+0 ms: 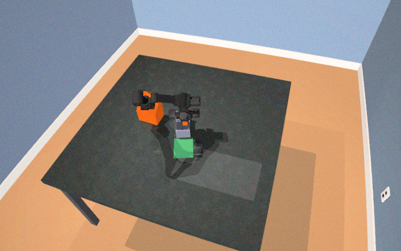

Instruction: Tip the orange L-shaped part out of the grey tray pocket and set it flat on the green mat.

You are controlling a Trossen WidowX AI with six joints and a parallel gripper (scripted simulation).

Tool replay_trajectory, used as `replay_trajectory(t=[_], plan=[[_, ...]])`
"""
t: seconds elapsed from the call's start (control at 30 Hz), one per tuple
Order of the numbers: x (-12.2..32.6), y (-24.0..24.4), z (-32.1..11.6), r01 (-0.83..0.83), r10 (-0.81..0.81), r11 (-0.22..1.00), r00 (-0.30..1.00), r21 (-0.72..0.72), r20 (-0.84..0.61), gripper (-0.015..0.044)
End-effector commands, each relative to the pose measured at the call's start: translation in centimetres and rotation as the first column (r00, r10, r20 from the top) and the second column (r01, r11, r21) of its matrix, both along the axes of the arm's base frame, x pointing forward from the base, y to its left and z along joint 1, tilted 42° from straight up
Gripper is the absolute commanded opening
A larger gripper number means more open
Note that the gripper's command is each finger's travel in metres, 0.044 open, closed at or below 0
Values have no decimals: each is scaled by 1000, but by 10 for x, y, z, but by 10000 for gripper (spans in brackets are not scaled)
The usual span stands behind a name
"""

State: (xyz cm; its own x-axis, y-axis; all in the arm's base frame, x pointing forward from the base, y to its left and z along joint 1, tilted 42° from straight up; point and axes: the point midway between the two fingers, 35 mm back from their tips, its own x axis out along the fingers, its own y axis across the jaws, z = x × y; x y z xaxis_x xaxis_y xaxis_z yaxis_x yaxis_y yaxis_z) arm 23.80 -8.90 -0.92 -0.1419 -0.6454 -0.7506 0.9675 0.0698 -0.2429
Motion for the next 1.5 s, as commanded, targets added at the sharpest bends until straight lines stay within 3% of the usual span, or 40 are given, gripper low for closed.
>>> replay_trajectory(t=[0.0, 0.13, 0.23, 1.47], plan=[[0, 0, 0, 1, -1, 1000, 1000, 0, 2, 89], [0, 0, 0, 1, -1, 1000, 1000, 0, 2, 62], [0, 0, 0, 1, -1, 1000, 1000, 0, 2, 0], [7, 31, 36, -2, 2, 1000, 1000, 0, -3, 0]])
